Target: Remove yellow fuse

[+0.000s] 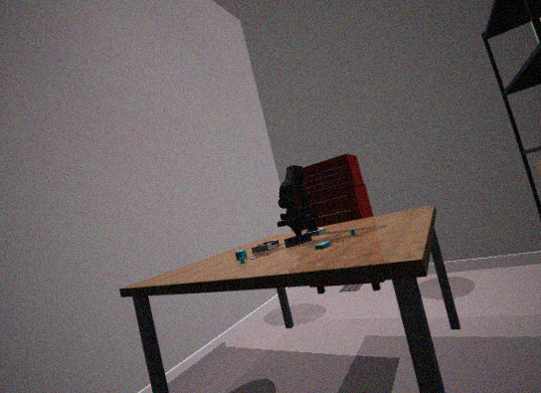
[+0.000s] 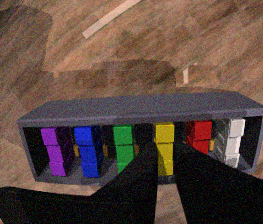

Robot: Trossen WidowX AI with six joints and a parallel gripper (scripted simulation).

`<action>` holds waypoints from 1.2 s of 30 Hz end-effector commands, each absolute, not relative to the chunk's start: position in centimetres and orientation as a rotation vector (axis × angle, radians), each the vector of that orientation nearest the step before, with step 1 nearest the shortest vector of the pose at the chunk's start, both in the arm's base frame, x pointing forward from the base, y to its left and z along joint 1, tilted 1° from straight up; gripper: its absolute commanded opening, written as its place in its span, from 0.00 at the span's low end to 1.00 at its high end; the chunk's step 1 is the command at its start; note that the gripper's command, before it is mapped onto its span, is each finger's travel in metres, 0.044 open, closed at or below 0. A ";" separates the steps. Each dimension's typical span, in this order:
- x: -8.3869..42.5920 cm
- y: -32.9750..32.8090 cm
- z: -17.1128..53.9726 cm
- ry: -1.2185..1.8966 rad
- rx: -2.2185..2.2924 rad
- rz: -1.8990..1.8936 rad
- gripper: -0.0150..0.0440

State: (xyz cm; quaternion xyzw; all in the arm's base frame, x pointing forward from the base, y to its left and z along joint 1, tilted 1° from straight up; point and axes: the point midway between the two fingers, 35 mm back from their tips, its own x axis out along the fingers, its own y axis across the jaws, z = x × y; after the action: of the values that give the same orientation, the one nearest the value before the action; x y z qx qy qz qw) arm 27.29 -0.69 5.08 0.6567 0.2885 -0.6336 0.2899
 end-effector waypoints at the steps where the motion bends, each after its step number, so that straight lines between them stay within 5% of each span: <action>1: 27.3 -0.7 5.1 0.770 1.752 -1.690 0.25; 36: 27.3 -0.7 6.7 0.767 1.751 -1.691 0.25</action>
State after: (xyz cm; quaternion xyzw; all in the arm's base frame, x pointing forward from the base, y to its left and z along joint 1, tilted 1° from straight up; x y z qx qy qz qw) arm 27.27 -0.69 6.39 0.6563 0.2887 -0.6341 0.2897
